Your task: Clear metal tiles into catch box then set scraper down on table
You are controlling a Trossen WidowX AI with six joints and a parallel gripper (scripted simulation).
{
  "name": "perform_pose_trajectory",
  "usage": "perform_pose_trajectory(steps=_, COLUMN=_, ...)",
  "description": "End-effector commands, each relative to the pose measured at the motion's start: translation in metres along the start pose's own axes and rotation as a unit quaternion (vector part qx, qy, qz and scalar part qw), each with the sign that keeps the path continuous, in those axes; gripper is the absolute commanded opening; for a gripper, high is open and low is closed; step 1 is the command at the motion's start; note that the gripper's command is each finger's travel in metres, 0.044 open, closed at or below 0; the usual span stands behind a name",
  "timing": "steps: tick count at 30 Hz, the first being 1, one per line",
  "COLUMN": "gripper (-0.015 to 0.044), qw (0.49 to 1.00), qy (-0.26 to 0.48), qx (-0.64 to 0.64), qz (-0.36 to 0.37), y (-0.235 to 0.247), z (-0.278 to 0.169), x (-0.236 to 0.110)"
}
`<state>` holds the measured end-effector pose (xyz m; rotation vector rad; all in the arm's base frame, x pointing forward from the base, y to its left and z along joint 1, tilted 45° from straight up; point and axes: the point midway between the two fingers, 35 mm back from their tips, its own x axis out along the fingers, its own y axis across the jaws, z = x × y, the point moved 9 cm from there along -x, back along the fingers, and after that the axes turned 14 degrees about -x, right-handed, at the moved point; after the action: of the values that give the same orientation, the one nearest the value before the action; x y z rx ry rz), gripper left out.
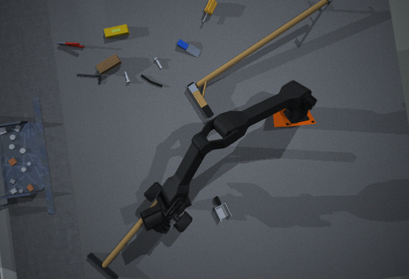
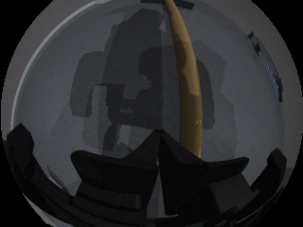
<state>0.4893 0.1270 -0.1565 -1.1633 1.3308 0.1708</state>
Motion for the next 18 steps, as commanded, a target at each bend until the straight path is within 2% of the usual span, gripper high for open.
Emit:
perform_pose_trajectory(steps=1, gripper=0.0000, qw=1.000, qy=0.001, qx=-0.002, qz=-0.003, y=-0.005, z=0.000, x=0.000)
perform_pose_trajectory(steps=18, gripper=0.0000, qw=1.000, qy=0.002, qx=-0.001, qz=-0.009, y=-0.020, z=-0.002, x=0.002)
